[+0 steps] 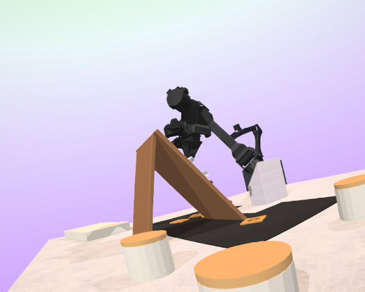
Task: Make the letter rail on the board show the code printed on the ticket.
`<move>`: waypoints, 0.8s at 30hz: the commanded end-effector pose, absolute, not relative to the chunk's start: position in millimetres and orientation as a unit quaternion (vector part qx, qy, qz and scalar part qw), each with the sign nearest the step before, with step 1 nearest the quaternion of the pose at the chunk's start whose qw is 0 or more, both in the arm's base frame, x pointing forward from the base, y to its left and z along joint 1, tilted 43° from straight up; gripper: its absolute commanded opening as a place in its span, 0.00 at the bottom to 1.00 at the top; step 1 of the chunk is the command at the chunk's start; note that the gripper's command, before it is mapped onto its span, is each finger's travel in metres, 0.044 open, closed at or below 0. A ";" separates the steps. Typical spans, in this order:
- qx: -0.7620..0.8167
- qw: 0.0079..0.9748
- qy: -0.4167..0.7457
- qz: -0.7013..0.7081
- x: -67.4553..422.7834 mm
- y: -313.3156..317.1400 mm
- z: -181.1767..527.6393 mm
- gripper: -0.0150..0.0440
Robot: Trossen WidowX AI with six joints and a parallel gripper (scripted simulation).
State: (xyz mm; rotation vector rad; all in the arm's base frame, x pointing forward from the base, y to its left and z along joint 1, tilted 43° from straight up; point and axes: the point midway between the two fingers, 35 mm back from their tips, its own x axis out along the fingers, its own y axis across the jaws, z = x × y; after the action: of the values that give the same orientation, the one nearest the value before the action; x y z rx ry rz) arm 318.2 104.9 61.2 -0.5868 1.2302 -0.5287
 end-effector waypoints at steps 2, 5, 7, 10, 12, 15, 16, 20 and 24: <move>-0.267 0.742 0.565 -0.243 319.6 104.0 59.1 0.25; -0.267 0.742 0.565 -0.243 320.9 103.3 58.2 0.25; -0.267 0.742 0.565 -0.243 321.7 102.9 57.7 0.25; -0.267 0.742 0.565 -0.243 322.8 102.2 57.0 0.25; -0.267 0.742 0.565 -0.243 323.5 101.8 56.5 0.25; -0.267 0.742 0.565 -0.243 324.7 101.0 55.8 0.25; -0.267 0.742 0.565 -0.243 325.1 100.8 55.6 0.25; -0.267 0.742 0.565 -0.243 326.7 99.8 54.9 0.25; -0.267 0.742 0.565 -0.243 328.3 98.7 54.3 0.25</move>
State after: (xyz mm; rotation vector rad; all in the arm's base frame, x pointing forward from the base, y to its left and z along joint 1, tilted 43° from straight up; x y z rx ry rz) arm 326.6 100.2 54.9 -0.5820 1.2380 -0.5319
